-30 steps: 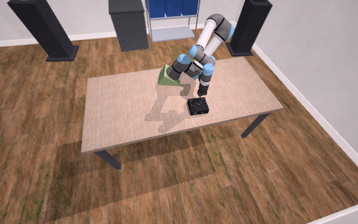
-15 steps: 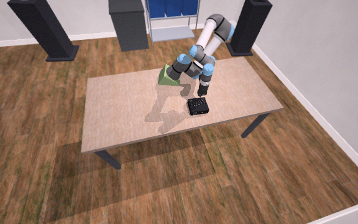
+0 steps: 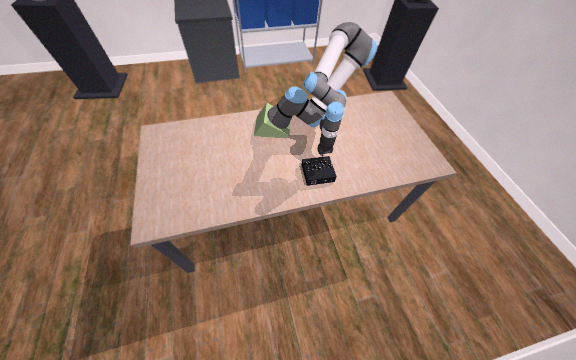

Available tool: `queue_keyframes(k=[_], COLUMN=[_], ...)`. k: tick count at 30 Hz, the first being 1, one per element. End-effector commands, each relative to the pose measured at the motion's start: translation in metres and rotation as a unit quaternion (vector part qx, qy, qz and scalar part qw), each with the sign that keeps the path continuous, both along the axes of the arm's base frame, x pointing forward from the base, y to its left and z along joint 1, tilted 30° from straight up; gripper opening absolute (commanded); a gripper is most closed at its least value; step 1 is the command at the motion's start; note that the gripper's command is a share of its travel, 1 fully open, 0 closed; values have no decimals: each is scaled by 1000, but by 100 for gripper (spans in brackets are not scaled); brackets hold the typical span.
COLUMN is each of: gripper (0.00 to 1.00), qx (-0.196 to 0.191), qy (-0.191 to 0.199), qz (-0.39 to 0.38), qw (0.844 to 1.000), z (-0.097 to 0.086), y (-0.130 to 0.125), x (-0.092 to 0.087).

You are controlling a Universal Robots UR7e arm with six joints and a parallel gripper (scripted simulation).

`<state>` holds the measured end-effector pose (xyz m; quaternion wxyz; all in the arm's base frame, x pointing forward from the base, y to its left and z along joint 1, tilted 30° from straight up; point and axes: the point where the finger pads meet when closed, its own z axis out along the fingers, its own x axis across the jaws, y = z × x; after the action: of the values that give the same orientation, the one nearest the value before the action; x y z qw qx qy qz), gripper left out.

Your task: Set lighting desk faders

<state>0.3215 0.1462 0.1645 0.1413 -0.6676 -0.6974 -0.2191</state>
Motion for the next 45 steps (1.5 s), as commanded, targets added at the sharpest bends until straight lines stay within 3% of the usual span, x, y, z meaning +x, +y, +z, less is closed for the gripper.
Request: queue_keyframes(k=[1, 45], gripper=[0, 0], qx=[0, 0], qy=[0, 0], qz=[0, 0], qw=[1000, 1000], z=[0, -7], y=[0, 3], x=[0, 1])
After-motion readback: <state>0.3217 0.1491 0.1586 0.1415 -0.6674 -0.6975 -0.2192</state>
